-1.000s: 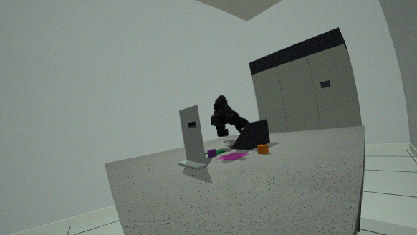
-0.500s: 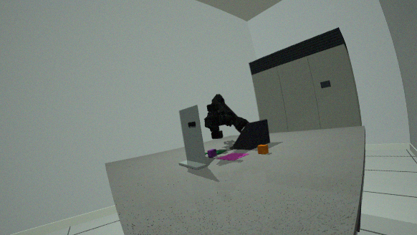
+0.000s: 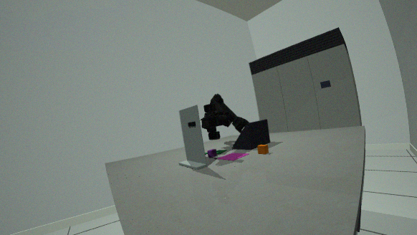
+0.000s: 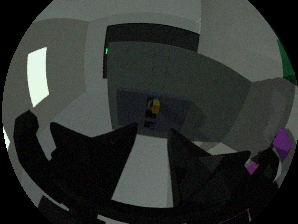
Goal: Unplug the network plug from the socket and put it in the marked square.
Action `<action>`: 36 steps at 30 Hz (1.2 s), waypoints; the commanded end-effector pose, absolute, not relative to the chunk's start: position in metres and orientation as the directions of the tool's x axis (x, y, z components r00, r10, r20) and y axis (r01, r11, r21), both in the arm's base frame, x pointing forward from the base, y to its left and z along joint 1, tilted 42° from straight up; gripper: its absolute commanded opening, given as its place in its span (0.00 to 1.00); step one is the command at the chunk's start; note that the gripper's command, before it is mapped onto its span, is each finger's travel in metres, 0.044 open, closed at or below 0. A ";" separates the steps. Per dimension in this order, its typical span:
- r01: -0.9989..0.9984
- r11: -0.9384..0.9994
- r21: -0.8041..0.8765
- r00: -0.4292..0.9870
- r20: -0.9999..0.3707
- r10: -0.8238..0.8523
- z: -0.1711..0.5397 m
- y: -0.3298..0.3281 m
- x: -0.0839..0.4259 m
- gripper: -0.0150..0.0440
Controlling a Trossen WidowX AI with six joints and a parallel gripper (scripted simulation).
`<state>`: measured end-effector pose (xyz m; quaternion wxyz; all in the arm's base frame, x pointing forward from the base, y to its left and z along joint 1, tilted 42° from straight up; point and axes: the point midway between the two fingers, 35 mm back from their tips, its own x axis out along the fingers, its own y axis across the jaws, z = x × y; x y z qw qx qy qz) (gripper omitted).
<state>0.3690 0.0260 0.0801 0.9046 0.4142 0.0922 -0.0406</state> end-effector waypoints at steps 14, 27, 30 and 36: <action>0.143 0.656 0.741 0.981 -0.194 0.005 0.082 0.021 0.397 0.52; 0.142 0.656 0.741 0.981 -0.192 0.004 0.081 0.017 0.416 0.52; 0.142 0.656 0.741 0.982 -0.191 0.004 0.081 0.016 0.418 0.52; 0.142 0.656 0.741 0.982 -0.191 0.004 0.081 0.016 0.418 0.46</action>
